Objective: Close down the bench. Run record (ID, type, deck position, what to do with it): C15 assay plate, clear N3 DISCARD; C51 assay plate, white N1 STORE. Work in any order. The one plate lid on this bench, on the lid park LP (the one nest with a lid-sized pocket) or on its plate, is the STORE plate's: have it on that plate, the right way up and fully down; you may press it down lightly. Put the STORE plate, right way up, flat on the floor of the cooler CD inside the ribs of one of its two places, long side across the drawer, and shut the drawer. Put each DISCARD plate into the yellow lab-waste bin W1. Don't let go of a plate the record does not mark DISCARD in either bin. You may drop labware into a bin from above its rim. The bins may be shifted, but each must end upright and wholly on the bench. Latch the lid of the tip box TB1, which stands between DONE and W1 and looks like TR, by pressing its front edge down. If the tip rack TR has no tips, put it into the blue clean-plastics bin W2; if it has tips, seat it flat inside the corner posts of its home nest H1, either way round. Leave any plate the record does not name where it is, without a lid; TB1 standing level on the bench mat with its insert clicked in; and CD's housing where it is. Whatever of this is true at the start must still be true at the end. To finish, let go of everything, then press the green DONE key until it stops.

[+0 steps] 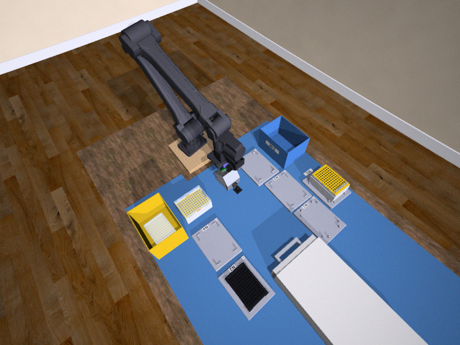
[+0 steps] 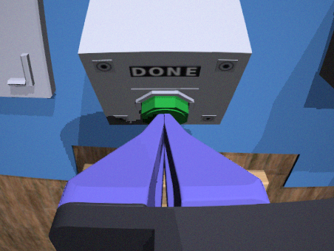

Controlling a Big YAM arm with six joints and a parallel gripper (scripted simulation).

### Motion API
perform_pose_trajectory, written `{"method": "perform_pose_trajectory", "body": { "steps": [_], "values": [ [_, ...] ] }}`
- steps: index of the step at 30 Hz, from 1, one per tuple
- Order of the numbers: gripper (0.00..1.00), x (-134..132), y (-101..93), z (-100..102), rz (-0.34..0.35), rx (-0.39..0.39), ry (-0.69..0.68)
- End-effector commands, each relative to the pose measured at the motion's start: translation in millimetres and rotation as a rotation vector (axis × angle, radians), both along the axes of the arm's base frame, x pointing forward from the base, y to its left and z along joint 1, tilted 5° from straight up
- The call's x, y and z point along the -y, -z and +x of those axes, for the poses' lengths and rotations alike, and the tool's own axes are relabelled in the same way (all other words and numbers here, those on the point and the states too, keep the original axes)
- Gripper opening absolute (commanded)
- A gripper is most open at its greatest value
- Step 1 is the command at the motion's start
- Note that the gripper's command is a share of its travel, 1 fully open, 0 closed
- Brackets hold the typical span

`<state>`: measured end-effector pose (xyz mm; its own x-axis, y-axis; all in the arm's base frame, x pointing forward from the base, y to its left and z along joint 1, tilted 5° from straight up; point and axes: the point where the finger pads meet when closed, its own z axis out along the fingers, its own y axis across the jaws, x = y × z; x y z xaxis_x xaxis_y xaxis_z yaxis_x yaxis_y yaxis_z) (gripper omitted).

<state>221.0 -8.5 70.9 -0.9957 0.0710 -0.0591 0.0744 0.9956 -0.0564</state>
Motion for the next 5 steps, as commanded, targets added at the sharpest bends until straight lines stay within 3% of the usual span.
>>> {"method": "perform_pose_trajectory", "body": {
  "steps": [1, 5],
  "values": [
    [0.0, 3.1, -4.0, 10.7, 0.0, 0.027, 0.005],
    [0.0, 3.2, 3.1, 6.0, 0.0, 0.014, 0.005]
  ]
}}
